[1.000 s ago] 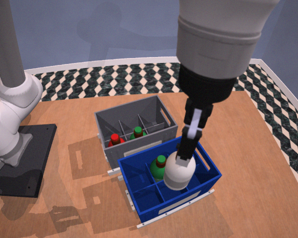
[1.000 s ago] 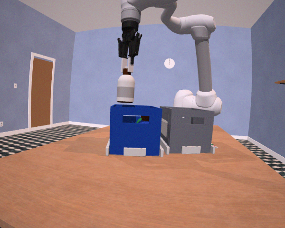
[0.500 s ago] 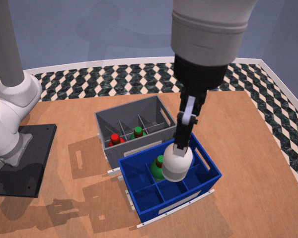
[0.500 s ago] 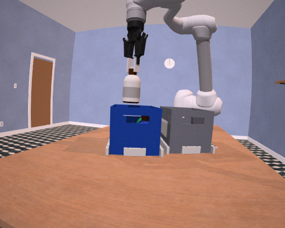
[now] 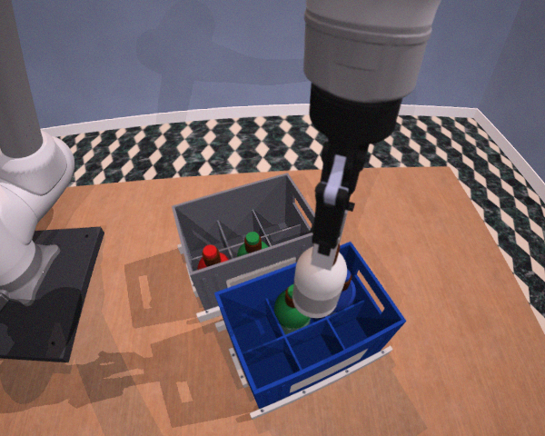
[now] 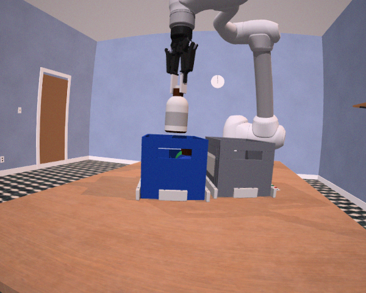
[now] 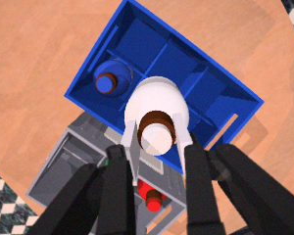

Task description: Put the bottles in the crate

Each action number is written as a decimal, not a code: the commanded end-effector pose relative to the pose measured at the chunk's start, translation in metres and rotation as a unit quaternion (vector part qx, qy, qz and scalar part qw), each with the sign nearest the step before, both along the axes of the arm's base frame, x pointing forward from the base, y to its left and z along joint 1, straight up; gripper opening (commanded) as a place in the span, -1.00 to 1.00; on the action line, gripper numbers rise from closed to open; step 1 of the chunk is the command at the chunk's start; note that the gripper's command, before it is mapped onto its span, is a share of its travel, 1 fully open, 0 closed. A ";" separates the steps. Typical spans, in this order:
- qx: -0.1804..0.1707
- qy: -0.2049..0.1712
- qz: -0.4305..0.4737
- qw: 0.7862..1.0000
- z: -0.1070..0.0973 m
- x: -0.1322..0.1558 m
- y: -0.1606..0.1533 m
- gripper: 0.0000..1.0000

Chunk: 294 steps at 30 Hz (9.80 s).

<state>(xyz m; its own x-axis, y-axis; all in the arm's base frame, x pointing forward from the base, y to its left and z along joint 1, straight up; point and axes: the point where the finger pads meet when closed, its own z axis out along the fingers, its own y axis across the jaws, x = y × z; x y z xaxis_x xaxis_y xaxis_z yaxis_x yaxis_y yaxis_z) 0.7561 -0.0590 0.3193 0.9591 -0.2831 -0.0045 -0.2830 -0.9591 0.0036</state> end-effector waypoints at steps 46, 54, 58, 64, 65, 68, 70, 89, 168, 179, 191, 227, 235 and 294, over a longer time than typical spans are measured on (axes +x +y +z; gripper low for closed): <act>0.000 0.000 0.000 1.000 0.000 -0.021 0.083 -1.00; 0.000 0.000 0.000 1.000 0.000 -0.025 0.098 -1.00; 0.000 0.000 0.000 1.000 0.000 -0.026 0.102 -1.00; 0.000 0.000 0.000 1.000 0.000 -0.029 0.114 -1.00; 0.000 0.000 0.000 1.000 0.000 -0.029 0.116 -1.00; 0.000 0.000 0.000 1.000 0.000 -0.031 0.121 -1.00; 0.000 0.000 0.000 1.000 0.000 -0.032 0.125 -1.00; 0.000 0.000 0.000 1.000 0.000 -0.040 0.156 -1.00; 0.000 0.000 0.000 1.000 -0.013 -0.043 0.178 -1.00; 0.000 0.000 0.000 1.000 -0.022 -0.043 0.178 -1.00; 0.000 0.000 0.000 1.000 -0.033 -0.043 0.178 -1.00; 0.000 0.000 0.000 1.000 -0.064 -0.043 0.178 -1.00; 0.000 0.000 0.000 1.000 -0.072 -0.043 0.178 -1.00; 0.000 0.000 0.000 1.000 -0.123 -0.044 0.178 -1.00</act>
<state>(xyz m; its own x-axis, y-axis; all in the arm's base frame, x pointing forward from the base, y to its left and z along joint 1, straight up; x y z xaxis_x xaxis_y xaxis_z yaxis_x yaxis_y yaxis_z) 0.7124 0.1191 0.1971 0.9591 -0.2831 -0.0044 -0.2831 -0.9591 0.0037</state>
